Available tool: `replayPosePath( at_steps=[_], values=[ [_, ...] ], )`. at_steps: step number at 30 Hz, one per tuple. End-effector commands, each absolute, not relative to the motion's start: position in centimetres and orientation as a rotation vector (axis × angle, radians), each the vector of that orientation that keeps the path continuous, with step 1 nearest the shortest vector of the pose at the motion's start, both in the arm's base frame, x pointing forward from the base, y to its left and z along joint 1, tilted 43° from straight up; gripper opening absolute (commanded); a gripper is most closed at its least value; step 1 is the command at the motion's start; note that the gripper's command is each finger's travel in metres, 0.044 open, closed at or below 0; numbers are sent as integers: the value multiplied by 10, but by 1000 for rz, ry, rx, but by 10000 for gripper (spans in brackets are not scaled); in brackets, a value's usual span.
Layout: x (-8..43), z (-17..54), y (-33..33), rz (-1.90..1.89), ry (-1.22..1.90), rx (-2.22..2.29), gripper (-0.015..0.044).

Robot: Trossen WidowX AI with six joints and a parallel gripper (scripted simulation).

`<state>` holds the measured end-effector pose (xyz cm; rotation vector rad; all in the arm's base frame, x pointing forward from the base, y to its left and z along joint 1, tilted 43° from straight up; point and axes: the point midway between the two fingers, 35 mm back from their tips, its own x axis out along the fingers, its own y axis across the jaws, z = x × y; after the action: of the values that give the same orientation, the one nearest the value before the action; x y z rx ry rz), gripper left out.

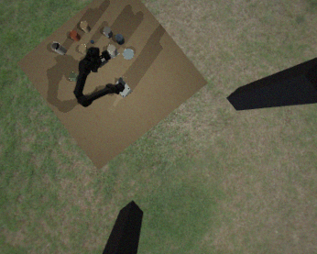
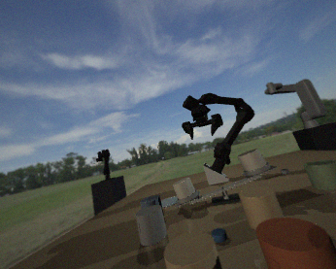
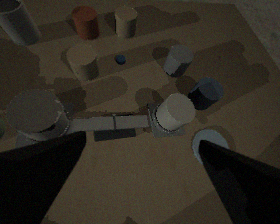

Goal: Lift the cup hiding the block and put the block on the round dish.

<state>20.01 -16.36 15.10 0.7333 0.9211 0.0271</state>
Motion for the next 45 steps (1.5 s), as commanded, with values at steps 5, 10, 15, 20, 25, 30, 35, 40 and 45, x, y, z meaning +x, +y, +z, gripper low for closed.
replayPosePath(
  at_steps=[5,10,15,20,25,30,35,40,45],
  values=[
    [186,157,-150,205,743,726,440],
    [185,158,-149,215,723,724,440],
    [189,155,-153,245,743,675,440],
    [198,145,-162,323,786,559,440],
    [207,133,-170,407,825,440,440],
    [218,120,-178,497,856,320,440],
    [229,107,-184,604,865,186,440],
    [241,94,-189,716,865,53,440],
    [253,78,-192,832,855,-79,440]
  ],
)
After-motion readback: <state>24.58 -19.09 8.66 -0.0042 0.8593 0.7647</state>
